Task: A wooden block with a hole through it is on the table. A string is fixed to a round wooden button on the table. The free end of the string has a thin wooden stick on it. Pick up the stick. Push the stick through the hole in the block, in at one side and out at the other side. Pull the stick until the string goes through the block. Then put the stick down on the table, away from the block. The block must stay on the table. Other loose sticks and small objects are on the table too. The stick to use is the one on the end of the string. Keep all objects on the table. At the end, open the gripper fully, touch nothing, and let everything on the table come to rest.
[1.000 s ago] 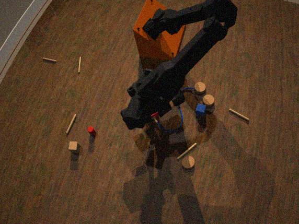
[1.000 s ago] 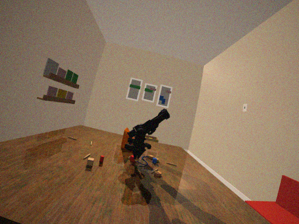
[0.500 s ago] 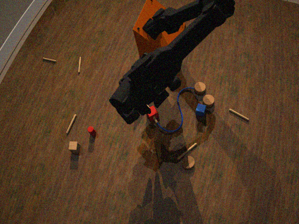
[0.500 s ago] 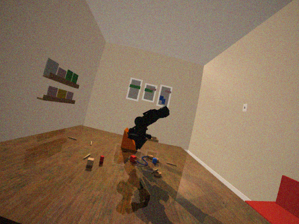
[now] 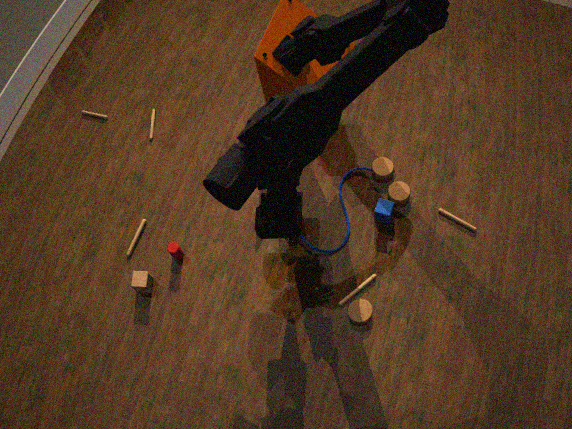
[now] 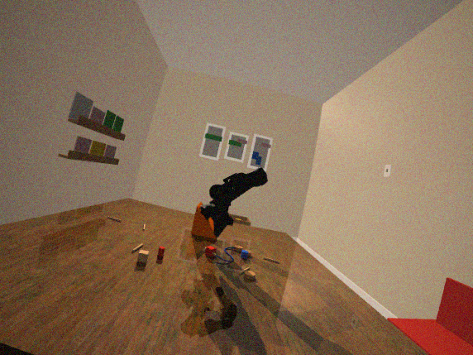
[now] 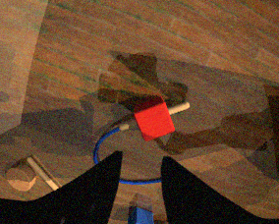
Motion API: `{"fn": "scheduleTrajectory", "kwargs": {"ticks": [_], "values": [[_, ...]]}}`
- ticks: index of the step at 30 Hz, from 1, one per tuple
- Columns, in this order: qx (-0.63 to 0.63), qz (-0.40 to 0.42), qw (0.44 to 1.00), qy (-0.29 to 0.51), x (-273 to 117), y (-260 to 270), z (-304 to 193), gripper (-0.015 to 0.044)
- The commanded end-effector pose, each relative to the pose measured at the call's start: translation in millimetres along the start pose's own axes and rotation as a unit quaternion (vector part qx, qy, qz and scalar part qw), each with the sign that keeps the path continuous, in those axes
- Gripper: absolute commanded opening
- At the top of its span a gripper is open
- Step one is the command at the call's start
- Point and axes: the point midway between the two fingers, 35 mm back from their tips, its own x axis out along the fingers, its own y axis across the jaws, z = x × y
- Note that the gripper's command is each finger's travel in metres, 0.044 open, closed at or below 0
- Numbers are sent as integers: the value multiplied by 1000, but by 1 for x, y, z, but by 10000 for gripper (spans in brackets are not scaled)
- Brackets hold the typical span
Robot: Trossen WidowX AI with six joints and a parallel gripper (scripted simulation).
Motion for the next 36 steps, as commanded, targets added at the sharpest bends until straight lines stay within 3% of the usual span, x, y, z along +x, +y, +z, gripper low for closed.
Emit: {"fn": "scheduleTrajectory", "kwargs": {"ticks": [1,11,23,36], "values": [[-388,-5,922,-7,-2,-14,11,120],[-634,-9,773,-4,-1,-24,15,120],[-857,-12,515,2,-1,-35,20,120],[-860,-12,510,2,-1,-35,20,120]]}}
